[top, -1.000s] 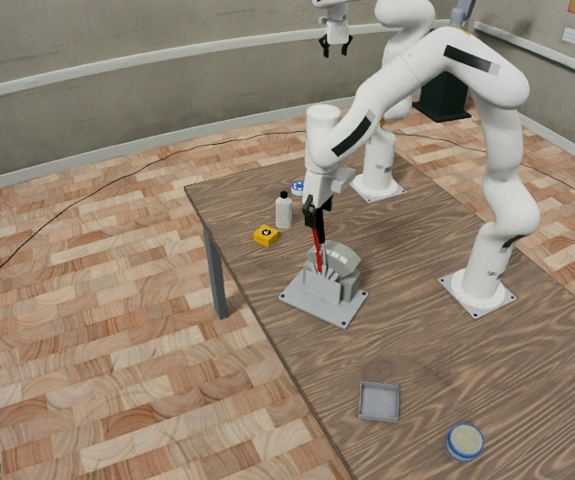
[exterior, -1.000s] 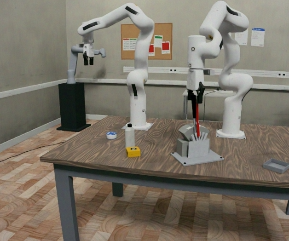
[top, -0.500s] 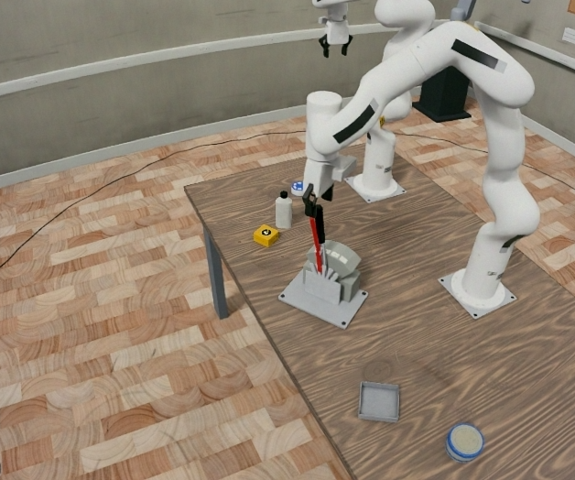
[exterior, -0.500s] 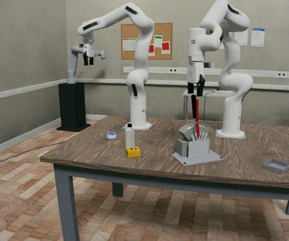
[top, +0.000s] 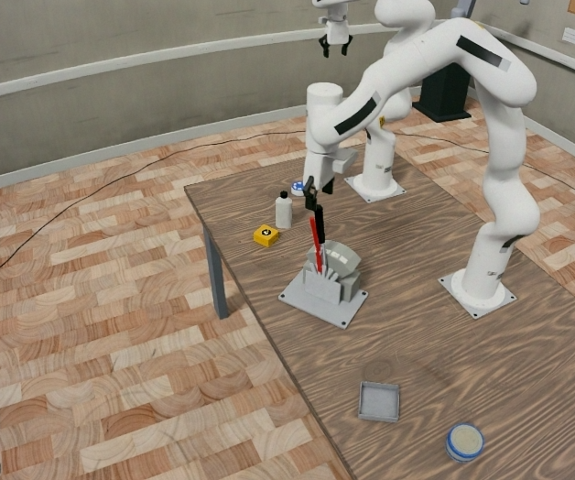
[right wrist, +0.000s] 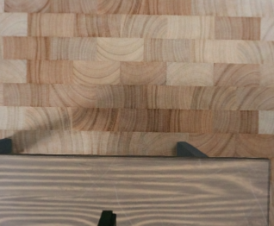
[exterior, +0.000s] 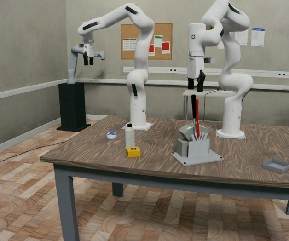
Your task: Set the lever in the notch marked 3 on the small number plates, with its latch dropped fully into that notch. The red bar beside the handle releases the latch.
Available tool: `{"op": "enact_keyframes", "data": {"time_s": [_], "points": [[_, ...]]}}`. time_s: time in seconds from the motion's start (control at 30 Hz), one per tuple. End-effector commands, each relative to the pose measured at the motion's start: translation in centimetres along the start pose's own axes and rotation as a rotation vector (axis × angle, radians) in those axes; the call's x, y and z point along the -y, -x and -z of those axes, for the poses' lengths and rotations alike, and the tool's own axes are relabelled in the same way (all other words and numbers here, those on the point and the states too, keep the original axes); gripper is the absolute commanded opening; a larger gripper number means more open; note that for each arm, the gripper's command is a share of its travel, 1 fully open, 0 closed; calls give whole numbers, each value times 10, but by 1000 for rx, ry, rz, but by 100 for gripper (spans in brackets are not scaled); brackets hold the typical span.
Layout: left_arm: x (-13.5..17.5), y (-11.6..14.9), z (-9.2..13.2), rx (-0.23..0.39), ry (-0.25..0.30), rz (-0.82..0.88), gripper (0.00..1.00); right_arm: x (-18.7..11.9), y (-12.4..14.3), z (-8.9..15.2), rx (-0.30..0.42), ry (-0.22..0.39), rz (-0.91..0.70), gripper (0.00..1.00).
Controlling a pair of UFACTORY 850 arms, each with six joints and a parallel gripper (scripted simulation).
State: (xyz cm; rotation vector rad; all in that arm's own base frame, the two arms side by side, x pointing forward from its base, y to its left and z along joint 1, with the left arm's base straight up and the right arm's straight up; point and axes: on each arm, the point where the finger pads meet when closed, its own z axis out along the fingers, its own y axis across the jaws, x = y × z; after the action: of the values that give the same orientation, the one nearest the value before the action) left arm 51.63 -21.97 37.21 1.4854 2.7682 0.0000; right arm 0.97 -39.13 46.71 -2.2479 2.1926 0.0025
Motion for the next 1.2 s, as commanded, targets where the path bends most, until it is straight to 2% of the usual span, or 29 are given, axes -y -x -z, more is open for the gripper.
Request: {"op": "enact_keyframes", "data": {"time_s": [0.0, 0.03, 0.07, 1.17], "points": [[0, 0, 2, 2, 1, 0, 100, 0, 0, 1, -2, 0, 0, 100], [0, 0, 2, 2, 1, 0, 100, 0, 0, 1, -2, 0, 0, 100], [0, 0, 2, 2, 1, 0, 0, 0, 0, 1, -2, 0, 0, 100], [0, 0, 2, 2, 1, 0, 0, 0, 0, 1, -2, 0, 0, 100]]}}
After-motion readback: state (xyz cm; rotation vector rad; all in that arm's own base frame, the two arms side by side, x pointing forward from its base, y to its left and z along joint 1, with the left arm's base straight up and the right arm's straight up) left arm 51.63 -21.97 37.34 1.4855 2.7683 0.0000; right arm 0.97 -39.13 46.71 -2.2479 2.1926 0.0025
